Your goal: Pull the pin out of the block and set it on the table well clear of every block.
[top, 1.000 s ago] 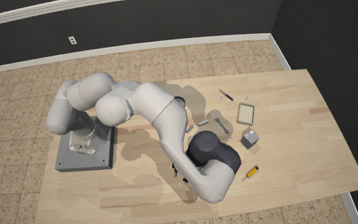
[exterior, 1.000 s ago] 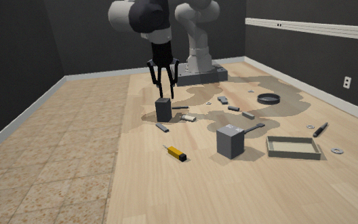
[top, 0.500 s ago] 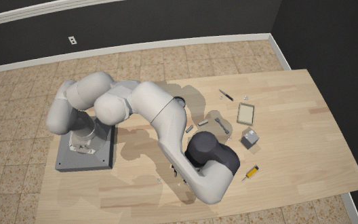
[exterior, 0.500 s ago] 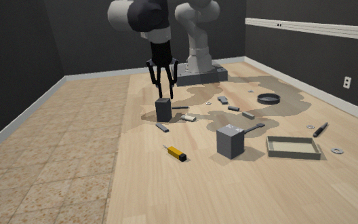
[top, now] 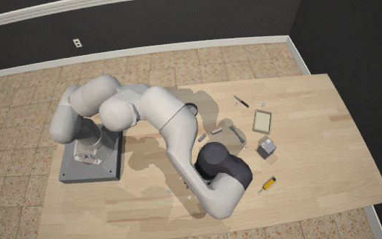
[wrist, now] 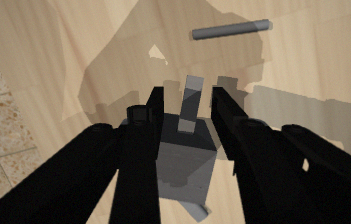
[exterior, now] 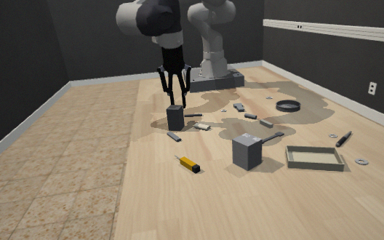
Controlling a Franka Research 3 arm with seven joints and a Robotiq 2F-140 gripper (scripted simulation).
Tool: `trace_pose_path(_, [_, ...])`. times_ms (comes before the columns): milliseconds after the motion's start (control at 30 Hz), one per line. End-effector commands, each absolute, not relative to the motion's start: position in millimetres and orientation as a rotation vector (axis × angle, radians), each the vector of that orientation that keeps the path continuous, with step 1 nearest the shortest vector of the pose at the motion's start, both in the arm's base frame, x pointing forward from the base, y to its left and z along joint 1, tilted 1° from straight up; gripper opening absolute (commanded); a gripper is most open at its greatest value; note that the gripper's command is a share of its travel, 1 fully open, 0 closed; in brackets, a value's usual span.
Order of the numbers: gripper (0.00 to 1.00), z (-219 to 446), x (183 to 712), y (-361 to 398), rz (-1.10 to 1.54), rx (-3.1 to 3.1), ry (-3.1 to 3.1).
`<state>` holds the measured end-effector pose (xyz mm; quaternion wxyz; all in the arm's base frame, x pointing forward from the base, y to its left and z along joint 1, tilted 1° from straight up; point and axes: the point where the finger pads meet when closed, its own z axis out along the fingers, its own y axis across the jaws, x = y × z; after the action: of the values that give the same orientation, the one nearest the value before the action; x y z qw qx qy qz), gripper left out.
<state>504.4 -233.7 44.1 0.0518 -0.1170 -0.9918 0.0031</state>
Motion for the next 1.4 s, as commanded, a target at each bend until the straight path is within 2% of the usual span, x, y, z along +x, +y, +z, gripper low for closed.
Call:
trace_pose_path(0, [0.34, 43.0, 509.7, -235.1, 0.019, -0.394, -3.035])
trace_pose_path(1367, [0.34, 41.3, 512.8, -235.2, 0.02, -0.496, -3.069])
